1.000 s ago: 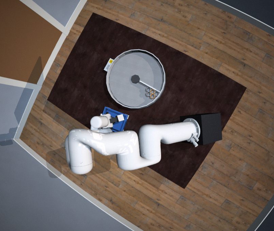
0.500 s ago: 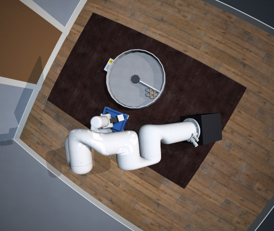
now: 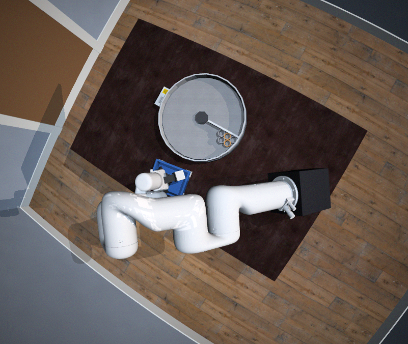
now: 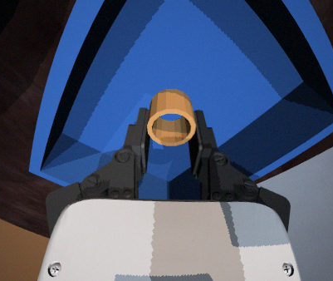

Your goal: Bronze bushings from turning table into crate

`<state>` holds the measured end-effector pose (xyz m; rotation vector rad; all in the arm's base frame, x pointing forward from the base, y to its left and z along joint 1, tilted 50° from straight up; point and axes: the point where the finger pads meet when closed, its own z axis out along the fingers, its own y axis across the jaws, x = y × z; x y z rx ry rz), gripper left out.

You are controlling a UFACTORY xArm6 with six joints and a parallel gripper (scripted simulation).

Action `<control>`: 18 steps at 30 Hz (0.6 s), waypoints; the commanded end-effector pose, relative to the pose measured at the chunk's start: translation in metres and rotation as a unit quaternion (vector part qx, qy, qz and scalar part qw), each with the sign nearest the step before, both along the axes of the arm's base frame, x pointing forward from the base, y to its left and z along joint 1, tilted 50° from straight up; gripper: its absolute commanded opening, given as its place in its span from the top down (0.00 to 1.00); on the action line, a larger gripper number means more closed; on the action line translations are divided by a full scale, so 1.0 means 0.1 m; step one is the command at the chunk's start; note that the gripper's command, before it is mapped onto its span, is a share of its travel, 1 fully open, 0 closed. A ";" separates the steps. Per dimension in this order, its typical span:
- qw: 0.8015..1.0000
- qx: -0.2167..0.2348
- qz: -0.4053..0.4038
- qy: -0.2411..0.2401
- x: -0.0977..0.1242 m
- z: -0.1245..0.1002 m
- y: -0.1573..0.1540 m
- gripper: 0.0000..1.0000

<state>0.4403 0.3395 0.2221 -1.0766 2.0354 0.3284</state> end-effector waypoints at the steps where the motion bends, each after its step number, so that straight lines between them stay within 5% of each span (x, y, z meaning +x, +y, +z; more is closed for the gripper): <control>1: 1.000 0.001 0.000 -0.001 0.01 0.01 0.00 1.00; 15: 1.000 0.001 0.000 -0.001 0.01 0.01 0.00 1.00; 16: 1.000 0.001 0.000 -0.001 0.01 0.01 0.00 0.59; 18: 1.000 0.001 0.000 -0.001 0.01 0.01 0.00 0.59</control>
